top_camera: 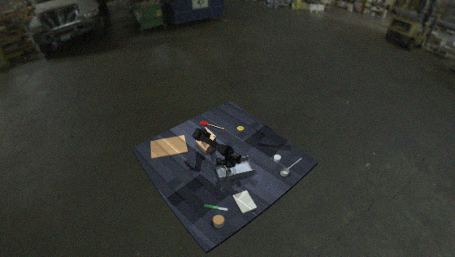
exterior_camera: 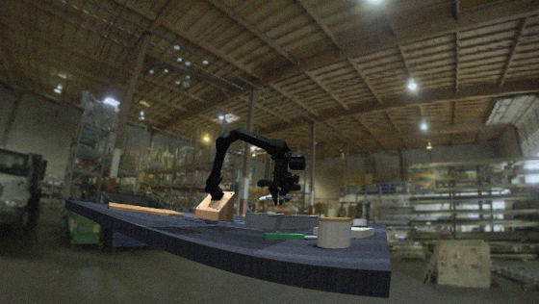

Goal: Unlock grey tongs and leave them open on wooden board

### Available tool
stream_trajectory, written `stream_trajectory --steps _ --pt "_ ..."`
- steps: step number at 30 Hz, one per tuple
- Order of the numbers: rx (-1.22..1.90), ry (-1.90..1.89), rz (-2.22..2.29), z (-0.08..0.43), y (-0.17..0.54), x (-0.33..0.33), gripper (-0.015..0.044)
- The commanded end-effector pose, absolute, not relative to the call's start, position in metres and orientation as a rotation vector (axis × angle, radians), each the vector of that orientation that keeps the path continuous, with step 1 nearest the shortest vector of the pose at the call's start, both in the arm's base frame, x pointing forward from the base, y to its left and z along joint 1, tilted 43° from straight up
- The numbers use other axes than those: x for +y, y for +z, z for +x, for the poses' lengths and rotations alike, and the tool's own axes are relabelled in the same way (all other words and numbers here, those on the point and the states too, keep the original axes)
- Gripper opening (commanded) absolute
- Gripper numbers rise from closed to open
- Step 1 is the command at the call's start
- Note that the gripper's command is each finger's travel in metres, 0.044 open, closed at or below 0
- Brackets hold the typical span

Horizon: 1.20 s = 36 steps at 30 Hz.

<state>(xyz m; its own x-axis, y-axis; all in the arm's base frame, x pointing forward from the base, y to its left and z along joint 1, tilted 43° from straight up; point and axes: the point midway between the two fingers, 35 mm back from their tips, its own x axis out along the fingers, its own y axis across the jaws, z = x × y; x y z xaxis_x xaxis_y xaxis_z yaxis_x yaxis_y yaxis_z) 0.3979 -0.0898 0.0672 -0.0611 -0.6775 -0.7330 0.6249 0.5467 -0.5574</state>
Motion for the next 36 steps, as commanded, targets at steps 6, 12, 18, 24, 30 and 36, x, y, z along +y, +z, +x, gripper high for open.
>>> stream_trajectory --steps 6,12,18,24,30,36 --pt "1.212 -1.096 0.02 0.385 0.099 -0.12 -0.015" --pt "1.182 -1.132 0.094 0.366 0.13 -0.15 -0.015" --pt "1.14 -1.171 0.167 0.343 0.161 -0.176 -0.015" --pt "1.097 -1.212 0.234 0.314 0.19 -0.2 -0.015" --pt "1.048 -1.253 0.295 0.281 0.218 -0.219 -0.015" --pt "0.993 -1.296 0.348 0.246 0.244 -0.232 -0.015"
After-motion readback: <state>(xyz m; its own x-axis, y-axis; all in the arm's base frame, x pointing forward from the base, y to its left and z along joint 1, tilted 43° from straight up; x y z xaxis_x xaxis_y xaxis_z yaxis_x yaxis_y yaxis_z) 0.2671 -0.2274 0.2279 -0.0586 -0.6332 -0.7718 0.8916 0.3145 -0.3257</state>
